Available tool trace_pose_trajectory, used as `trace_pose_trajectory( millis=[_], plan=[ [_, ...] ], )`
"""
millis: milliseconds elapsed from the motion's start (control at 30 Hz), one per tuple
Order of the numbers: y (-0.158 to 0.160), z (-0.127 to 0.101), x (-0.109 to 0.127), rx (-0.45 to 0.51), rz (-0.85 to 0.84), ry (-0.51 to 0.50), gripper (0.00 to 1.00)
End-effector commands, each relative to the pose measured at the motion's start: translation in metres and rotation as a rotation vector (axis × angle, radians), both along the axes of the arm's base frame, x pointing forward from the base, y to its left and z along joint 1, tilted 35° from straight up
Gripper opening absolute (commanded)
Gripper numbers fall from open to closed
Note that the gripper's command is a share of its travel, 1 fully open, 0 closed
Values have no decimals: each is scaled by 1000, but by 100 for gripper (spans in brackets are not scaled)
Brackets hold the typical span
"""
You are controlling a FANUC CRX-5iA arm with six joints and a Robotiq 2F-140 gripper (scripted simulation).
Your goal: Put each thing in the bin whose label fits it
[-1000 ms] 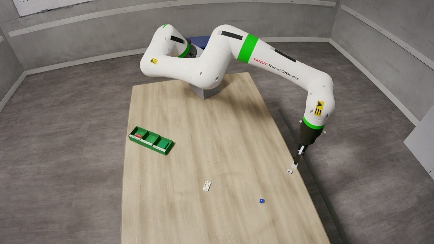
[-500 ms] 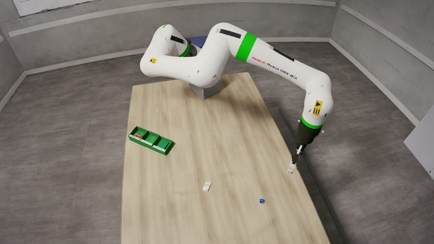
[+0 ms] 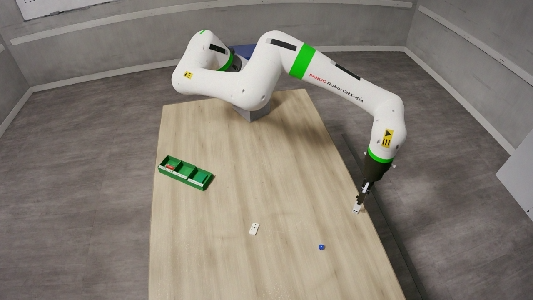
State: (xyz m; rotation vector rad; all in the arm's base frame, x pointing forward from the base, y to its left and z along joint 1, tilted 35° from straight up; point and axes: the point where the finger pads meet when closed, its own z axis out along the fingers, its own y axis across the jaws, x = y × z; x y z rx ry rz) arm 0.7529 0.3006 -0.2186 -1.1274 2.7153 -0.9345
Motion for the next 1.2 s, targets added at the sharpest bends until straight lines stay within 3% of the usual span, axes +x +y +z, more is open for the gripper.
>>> trace_pose_trajectory(
  millis=[0,267,1067,1100,1167],
  plan=[
    [-5,-8,3,0,0,0,26],
    [-19,-30,10,0,0,0,26],
    [-25,-40,14,0,0,0,26],
    [-25,-40,14,0,0,0,15],
    [-25,-40,14,0,0,0,15]
  ],
)
